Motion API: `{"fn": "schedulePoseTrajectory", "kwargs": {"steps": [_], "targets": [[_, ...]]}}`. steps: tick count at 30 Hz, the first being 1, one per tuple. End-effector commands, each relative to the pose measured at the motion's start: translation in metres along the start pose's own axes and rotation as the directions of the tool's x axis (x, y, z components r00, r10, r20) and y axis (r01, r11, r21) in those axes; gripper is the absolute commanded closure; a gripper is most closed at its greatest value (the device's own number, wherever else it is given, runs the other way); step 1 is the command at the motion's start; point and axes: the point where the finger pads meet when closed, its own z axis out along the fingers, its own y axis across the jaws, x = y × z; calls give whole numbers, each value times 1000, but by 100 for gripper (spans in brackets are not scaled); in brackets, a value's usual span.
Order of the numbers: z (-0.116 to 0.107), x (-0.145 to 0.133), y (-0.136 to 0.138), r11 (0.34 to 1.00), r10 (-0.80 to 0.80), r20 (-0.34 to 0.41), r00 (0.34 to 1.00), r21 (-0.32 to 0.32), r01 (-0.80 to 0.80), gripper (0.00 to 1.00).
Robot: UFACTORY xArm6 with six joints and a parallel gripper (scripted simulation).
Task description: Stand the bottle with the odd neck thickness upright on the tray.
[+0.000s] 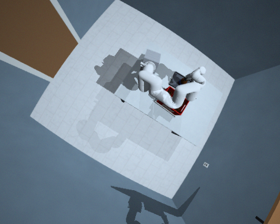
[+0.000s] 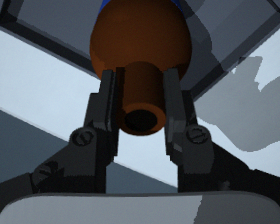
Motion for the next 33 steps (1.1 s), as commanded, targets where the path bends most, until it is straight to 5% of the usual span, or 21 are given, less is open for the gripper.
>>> {"fn": "schedulePoseTrajectory", "kwargs": {"steps": [1,8,9,33], "targets": [[-1,0,-1,1000,1,0,1000,4,-1,100],[-1,0,-1,1000,1,0,1000,4,-1,100],[-1,0,-1,1000,1,0,1000,4,-1,0],[-1,0,-1,1000,1,0,1000,4,-1,0]]}}
